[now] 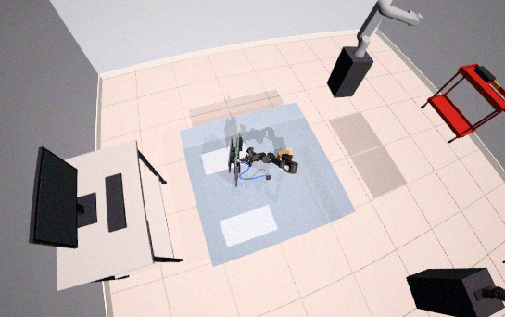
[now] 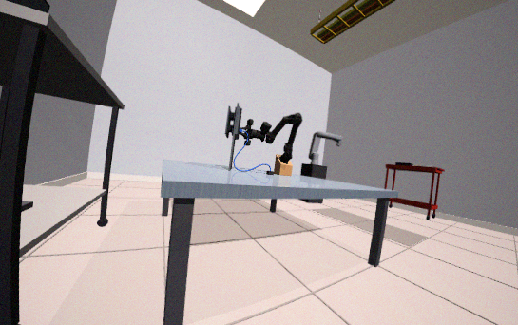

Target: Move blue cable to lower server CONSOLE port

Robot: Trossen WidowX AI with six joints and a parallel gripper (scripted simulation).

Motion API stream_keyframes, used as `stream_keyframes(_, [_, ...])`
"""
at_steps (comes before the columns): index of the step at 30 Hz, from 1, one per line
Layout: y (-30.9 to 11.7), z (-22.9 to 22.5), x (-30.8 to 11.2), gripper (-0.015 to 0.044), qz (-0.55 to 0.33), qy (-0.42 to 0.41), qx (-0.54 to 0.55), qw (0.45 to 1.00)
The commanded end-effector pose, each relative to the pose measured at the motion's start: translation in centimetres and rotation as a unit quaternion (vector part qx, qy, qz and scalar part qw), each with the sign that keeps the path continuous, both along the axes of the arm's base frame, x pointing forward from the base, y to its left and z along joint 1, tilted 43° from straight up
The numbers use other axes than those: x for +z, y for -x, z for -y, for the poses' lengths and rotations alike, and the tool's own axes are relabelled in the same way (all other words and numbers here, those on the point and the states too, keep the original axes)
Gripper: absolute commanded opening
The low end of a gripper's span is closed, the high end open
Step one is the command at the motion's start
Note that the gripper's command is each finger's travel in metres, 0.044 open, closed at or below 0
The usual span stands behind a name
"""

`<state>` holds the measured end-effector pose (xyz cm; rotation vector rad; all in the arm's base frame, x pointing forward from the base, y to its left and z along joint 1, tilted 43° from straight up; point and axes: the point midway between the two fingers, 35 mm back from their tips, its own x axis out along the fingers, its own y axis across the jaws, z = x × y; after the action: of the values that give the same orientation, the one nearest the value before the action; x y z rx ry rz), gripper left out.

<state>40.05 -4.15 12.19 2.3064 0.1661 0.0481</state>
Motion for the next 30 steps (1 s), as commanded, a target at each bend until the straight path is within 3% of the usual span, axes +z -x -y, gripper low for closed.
stream_keyframes(1, [-0.23, 0.16, 0.2, 0.0, 0.004, -0.001, -0.004, 1.0])
stream_keyframes(30, [-0.62, 0.2, 0.11, 0.0, 0.004, -0.001, -0.005, 1.0])
